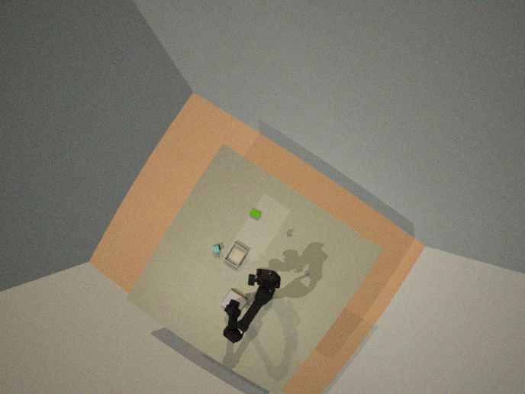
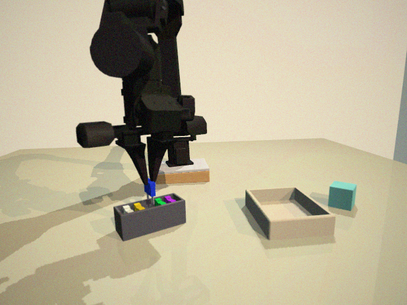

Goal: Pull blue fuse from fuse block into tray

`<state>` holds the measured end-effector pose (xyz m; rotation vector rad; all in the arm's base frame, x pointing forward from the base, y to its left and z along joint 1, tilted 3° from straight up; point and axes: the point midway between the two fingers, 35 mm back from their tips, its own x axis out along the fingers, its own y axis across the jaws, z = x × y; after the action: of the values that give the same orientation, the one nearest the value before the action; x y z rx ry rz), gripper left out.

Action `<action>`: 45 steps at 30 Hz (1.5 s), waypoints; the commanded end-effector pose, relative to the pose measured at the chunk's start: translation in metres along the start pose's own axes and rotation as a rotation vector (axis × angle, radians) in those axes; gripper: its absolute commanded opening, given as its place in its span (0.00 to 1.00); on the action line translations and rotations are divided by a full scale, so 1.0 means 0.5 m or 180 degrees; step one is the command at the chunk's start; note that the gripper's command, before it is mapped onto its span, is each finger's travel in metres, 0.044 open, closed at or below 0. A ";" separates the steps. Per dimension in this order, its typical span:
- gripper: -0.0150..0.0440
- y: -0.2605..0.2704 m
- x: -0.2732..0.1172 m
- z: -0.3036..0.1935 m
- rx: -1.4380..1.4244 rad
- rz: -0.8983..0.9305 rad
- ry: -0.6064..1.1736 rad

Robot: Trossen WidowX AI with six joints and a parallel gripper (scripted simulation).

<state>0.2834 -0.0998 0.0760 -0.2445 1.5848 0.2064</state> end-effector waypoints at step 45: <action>0.25 0.285 -0.050 0.180 0.0010 0.0036 -0.0042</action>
<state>0.3286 0.0391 0.0952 -0.2374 1.5751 0.2113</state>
